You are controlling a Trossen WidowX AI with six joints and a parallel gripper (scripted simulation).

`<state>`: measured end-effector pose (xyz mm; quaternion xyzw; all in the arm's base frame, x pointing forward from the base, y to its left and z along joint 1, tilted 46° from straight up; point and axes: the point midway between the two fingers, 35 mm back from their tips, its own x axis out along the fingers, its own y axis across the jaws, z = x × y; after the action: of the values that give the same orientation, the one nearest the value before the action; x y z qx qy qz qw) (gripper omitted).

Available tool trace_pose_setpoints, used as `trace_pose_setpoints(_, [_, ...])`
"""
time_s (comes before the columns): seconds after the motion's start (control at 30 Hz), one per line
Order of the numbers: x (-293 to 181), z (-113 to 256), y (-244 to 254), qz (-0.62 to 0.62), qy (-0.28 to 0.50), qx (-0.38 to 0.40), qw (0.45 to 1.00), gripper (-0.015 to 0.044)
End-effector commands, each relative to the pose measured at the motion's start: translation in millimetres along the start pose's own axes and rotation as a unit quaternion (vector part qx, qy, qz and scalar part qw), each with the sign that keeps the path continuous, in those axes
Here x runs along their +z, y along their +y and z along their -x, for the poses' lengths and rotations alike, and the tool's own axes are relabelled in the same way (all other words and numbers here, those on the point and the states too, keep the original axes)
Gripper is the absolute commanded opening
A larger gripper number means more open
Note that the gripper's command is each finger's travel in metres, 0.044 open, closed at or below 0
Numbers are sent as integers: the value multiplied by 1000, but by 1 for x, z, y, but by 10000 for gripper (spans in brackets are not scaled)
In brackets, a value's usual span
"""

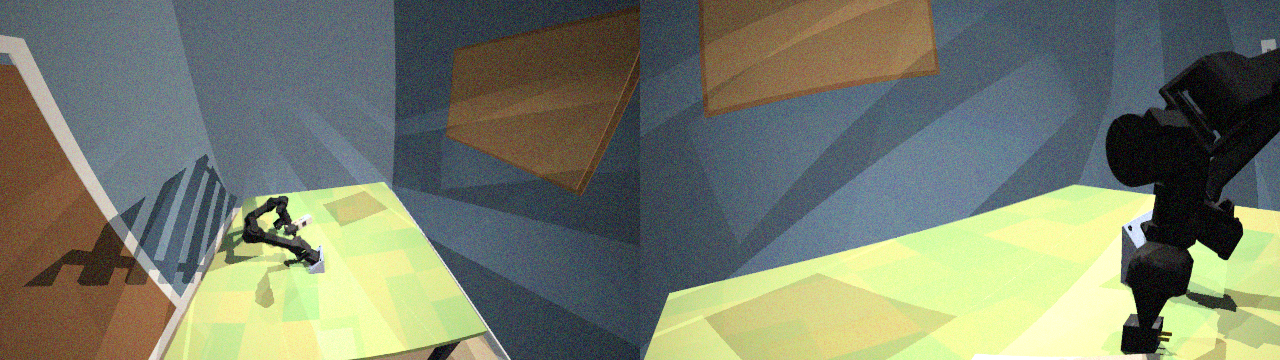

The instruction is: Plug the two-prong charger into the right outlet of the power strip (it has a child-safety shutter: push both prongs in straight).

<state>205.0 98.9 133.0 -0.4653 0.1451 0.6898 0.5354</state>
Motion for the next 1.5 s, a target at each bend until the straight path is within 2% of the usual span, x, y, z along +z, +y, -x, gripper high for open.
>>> trace_pose_setpoints(0.0, [-8, -2, 9, -13, -18, 7, 1000, 440])
trace_pose_setpoints(0.33, [-22, -5, 25, -38, -54, 10, 998, 440])
trace_pose_setpoints(1.47, [-15, -46, 24, -38, -54, 10, 998, 440])
